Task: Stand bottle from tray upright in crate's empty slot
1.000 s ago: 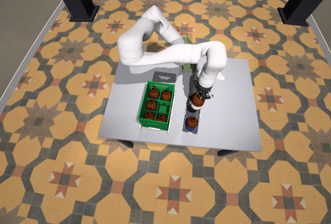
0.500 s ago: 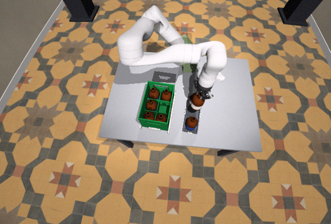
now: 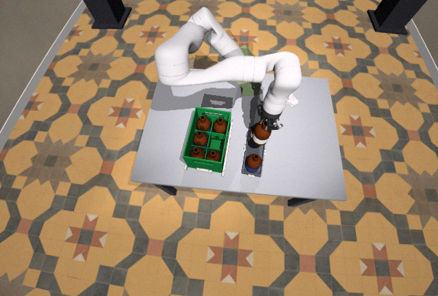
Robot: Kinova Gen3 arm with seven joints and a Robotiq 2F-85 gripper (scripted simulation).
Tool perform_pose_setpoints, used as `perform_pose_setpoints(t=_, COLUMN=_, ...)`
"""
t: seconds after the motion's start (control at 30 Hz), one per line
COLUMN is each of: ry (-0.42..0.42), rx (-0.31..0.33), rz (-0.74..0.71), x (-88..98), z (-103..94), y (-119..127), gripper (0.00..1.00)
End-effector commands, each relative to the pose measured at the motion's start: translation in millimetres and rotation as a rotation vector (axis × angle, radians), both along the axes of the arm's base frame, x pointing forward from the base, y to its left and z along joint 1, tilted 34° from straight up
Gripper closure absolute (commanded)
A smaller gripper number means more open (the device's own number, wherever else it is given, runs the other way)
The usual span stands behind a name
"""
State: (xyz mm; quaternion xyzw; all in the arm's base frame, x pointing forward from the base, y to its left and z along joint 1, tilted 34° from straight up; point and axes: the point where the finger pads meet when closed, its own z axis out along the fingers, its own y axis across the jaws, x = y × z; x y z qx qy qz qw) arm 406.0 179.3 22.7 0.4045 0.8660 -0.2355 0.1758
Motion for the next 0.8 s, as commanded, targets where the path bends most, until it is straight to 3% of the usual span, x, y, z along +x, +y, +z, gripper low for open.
perform_pose_setpoints(t=0.0, ry=0.003, rx=0.000, rz=0.006, x=-1.2, z=6.7, y=4.7, gripper=1.00)
perform_pose_setpoints(t=0.77, ry=0.003, rx=0.000, rz=0.006, x=-2.3, z=13.9, y=9.5, gripper=1.00)
